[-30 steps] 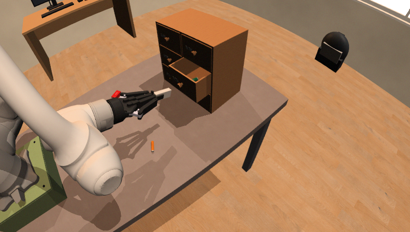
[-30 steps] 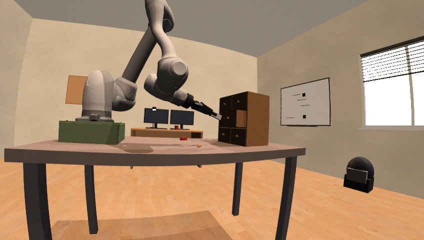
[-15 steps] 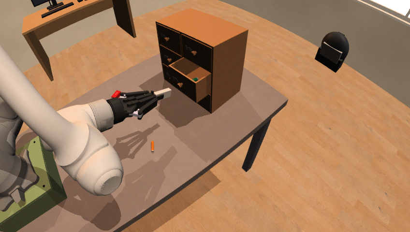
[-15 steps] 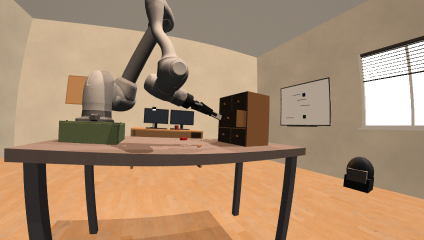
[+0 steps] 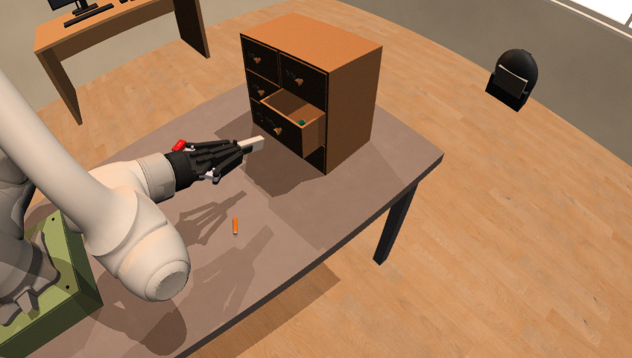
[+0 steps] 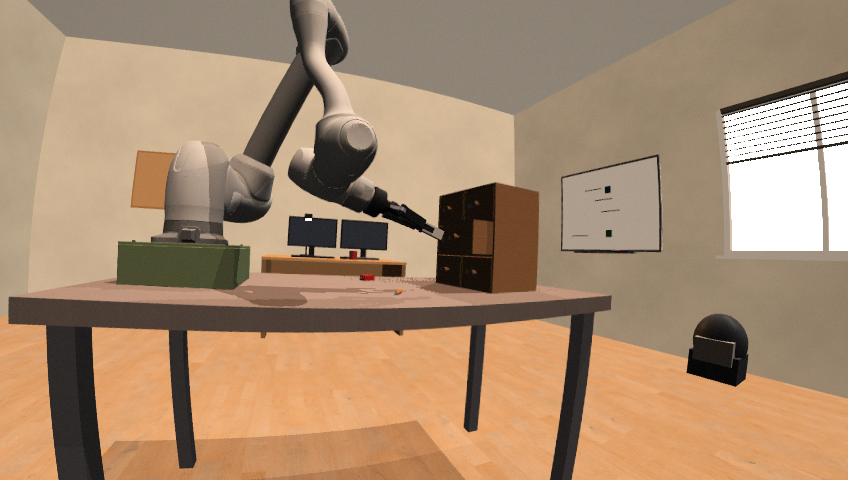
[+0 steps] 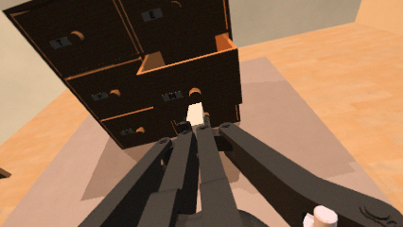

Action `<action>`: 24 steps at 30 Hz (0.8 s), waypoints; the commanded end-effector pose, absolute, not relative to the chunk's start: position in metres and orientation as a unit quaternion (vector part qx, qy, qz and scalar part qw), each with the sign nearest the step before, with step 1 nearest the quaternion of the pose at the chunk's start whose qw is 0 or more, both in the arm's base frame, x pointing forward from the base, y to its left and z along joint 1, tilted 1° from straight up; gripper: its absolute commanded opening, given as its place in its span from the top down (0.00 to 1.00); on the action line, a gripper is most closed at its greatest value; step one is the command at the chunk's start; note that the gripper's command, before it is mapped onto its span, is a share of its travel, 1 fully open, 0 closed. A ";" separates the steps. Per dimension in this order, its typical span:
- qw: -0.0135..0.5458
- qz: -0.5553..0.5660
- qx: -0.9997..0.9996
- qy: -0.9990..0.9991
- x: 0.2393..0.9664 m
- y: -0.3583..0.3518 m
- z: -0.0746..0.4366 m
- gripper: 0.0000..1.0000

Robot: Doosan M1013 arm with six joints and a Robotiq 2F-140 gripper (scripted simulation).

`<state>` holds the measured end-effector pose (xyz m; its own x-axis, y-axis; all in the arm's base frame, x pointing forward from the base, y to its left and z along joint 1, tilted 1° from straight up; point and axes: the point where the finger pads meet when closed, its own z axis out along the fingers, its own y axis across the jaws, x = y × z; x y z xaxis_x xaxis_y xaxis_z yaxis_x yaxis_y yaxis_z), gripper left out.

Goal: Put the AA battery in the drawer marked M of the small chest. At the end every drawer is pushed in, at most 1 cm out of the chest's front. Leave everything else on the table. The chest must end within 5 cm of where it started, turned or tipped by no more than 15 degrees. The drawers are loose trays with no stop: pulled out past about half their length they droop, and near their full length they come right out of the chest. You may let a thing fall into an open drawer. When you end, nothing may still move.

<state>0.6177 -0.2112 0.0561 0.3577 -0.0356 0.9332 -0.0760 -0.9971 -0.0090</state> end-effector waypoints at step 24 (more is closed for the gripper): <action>0.018 0.565 0.824 -0.032 0.638 -0.212 0.055 1.00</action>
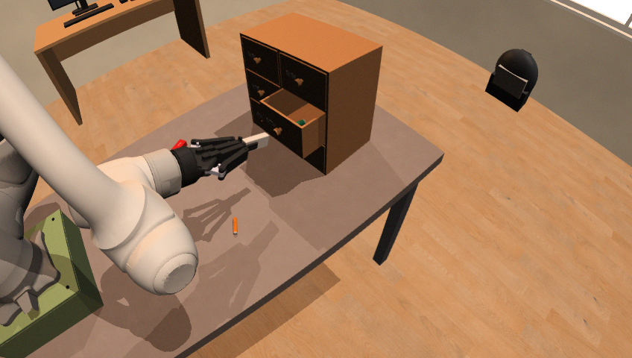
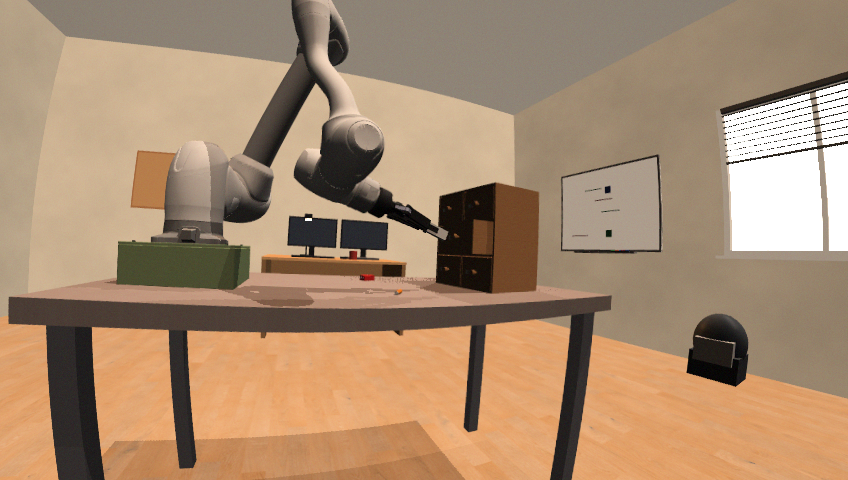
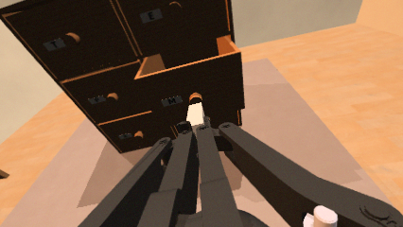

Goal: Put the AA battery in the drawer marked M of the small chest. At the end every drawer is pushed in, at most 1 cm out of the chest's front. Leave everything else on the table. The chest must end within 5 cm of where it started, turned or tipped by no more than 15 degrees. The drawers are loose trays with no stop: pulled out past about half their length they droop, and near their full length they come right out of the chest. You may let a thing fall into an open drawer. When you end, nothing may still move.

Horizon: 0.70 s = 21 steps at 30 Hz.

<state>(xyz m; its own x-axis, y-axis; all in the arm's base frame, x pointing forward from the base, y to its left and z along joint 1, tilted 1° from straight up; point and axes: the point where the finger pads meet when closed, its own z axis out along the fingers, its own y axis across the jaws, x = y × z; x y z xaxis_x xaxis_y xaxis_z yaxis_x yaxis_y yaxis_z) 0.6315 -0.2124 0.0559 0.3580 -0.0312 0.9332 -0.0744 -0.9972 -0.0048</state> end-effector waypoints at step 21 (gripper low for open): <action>0.018 0.565 0.824 -0.032 0.666 -0.214 0.055 1.00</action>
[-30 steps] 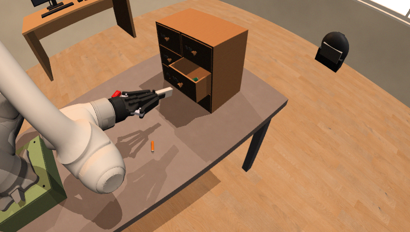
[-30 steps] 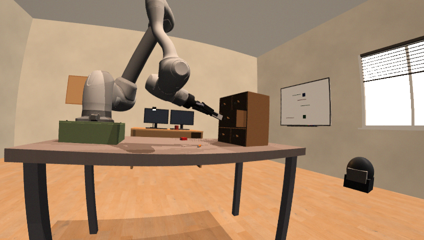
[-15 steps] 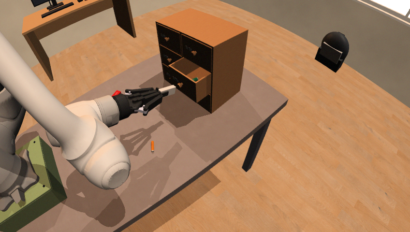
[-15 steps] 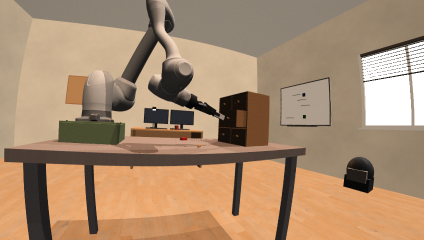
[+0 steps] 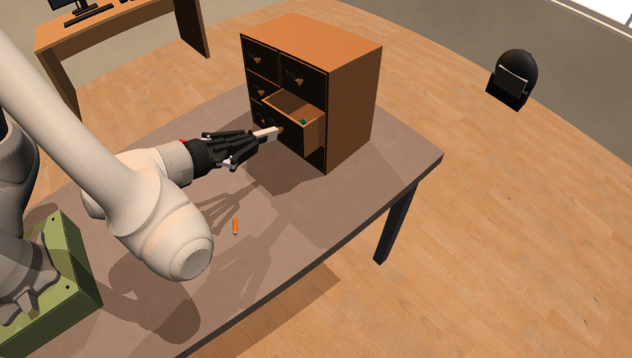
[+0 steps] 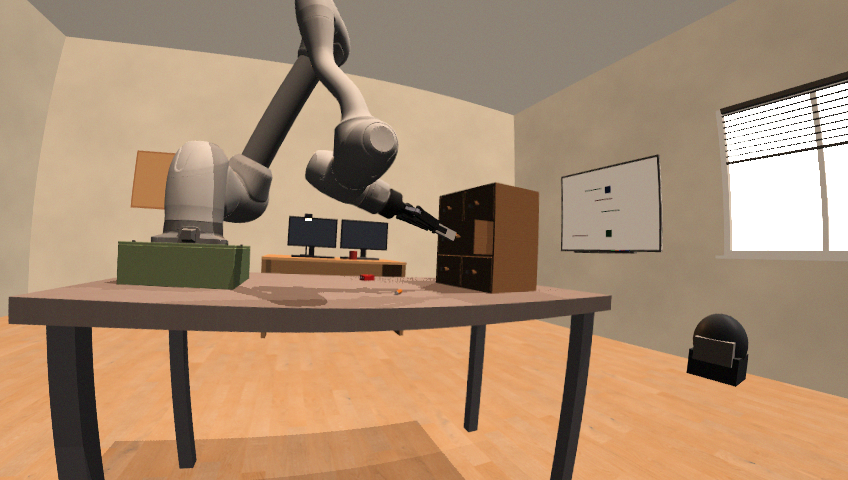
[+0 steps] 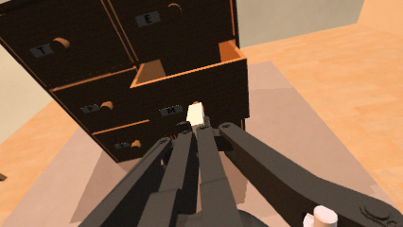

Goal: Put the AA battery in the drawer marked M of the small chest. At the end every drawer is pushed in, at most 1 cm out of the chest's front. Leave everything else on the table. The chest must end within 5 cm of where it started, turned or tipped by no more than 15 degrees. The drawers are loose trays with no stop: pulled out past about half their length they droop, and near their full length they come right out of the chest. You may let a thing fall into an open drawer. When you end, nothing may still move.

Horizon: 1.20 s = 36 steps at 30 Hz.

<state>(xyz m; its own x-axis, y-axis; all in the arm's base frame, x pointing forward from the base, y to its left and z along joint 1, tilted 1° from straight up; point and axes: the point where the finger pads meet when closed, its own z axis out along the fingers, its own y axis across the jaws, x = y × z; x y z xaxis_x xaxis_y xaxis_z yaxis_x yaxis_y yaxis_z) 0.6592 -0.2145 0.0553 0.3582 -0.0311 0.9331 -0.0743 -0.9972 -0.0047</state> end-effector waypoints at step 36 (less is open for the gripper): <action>0.018 0.565 0.824 -0.032 0.717 -0.218 0.054 1.00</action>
<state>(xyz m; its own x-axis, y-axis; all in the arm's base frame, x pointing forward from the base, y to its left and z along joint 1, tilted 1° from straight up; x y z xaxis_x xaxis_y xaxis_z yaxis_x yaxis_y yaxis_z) 0.7113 -0.2188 0.0542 0.3583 -0.0309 0.9331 -0.0744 -0.9972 -0.0045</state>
